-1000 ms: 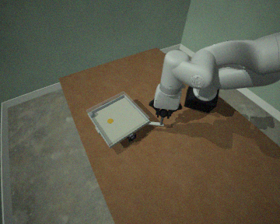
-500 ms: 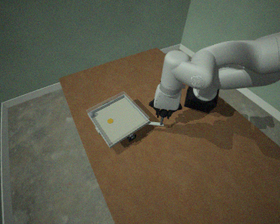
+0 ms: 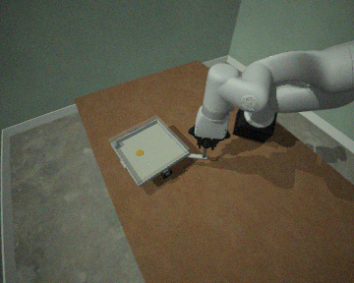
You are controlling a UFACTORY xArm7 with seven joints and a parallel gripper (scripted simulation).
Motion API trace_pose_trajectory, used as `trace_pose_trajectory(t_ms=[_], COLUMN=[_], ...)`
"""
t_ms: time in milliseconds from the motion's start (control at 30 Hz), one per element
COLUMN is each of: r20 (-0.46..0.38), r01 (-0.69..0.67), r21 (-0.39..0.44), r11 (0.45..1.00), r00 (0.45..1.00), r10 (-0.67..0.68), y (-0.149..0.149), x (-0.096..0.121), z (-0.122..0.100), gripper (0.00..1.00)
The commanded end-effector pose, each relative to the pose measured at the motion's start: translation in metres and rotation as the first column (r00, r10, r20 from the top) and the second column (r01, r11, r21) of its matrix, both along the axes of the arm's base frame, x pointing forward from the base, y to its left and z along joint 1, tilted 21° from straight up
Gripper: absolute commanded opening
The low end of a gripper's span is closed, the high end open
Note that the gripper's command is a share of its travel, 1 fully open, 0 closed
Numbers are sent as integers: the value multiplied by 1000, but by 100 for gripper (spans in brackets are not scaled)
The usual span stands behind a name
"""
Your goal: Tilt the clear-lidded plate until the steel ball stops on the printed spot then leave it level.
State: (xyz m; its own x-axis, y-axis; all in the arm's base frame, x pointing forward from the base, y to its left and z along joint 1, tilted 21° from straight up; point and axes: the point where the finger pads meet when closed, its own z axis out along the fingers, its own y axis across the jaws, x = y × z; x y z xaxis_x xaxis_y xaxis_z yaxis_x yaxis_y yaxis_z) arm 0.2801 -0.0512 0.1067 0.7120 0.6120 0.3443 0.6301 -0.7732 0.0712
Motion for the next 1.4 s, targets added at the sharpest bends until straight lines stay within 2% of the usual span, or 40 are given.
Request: trace_pose_trajectory(t_ms=[0,1367], r20=[1,1], r01=[2,2], r21=[-1,-1], r11=[1000,1000], r00=[1000,1000], r10=[-2,-2], y=[-1,2], x=[0,1], z=[0,-4], gripper=[0,0])
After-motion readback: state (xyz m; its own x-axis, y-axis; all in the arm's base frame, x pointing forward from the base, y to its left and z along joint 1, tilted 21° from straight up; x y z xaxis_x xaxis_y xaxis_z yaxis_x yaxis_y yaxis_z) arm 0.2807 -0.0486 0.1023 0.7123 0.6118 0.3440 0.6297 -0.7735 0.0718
